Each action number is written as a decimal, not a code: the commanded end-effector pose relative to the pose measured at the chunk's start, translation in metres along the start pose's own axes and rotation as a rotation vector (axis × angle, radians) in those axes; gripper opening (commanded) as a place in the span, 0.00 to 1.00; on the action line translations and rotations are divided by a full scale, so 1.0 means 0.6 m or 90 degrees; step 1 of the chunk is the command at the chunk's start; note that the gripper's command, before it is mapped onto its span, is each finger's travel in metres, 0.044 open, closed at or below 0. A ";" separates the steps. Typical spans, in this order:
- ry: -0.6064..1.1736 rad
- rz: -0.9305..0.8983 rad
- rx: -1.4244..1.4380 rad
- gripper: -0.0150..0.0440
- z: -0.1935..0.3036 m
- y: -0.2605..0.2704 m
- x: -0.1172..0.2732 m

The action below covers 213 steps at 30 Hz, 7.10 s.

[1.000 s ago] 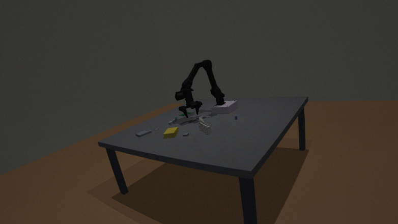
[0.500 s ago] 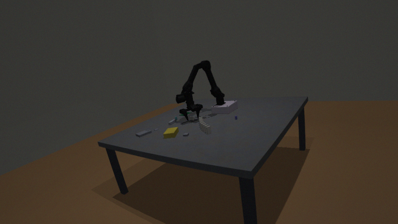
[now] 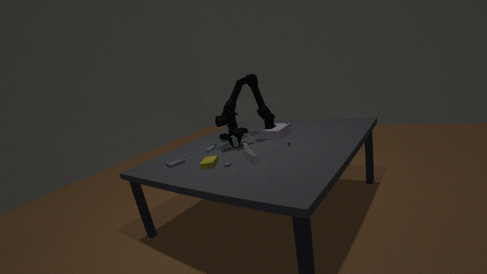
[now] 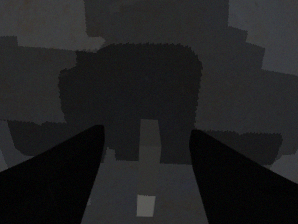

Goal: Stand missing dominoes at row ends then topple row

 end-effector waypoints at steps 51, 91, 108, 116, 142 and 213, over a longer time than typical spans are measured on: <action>-0.001 0.000 -1.108 0.30 0.039 -0.003 0.259; 0.089 0.105 -1.645 0.30 0.027 -0.003 0.225; 0.229 0.513 -1.586 0.30 -0.045 0.011 0.137; 0.206 0.720 -1.526 0.30 -0.079 0.026 0.106; -0.138 1.175 -1.259 0.30 -0.159 0.088 0.052; -0.132 1.173 -1.259 0.30 -0.145 0.084 -0.135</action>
Point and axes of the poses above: the point midway between the two fingers, 35 mm back from their tips, its own x axis back along the fingers, its own y axis across the jaws, z = x × y, the point moved 10 cm from there along x, back along the fingers, and after that the axes turned 10 degrees about x, right-handed, at the moved point
